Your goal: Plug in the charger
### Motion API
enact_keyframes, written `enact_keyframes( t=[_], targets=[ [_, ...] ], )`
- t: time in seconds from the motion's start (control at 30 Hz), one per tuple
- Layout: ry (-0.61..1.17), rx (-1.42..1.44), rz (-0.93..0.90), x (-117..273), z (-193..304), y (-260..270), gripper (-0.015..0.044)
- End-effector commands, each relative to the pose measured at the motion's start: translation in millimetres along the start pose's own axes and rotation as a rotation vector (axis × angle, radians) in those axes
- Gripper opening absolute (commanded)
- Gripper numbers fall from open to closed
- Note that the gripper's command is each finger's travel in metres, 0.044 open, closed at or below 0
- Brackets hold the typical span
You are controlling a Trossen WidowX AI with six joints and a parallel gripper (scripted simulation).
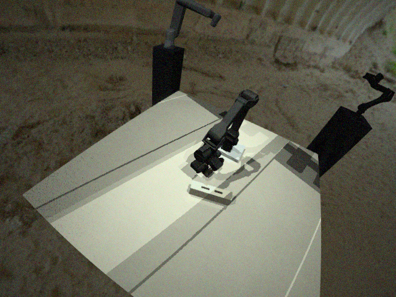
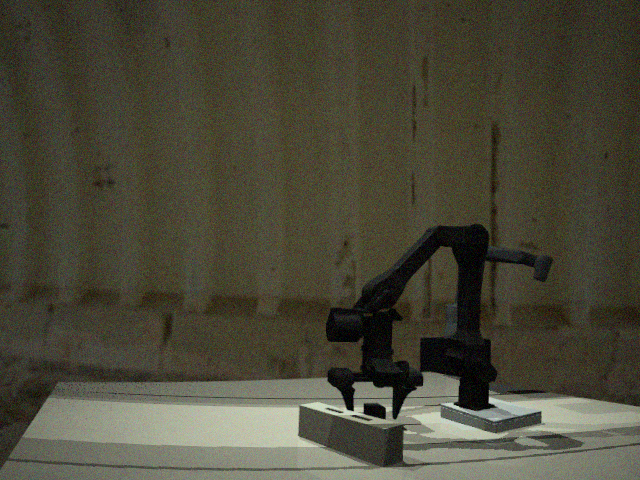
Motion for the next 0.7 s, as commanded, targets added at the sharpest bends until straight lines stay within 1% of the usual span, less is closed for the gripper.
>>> enact_keyframes(
  t=[0.0, 0.03, 0.43, 0.63, 0.67],
  targets=[
    [0.003, -0.004, -0.008, -5.0, -0.1, 0.7, 0.044],
    [0.003, -0.004, -0.008, -5.0, -0.1, 0.7, 0.044],
    [0.0, 0.0, -0.002, -1.7, -0.2, 0.4, 0.0125],
    [0.0, 0.0, -0.002, -1.7, -0.2, 0.4, 0.0085],
    [0.0, 0.0, -0.002, -1.1, -0.1, 0.3, 0.0059]
  ],
)
Point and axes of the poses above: the point midway between the two fingers, 35 mm back from their tips, its own x axis back along the fingers, its own y axis across the jaws, z = x × y, the point moved 7 cm from there along x, back along the fingers, and after that the axes turned 15 degrees about x, right-handed, at the moved point
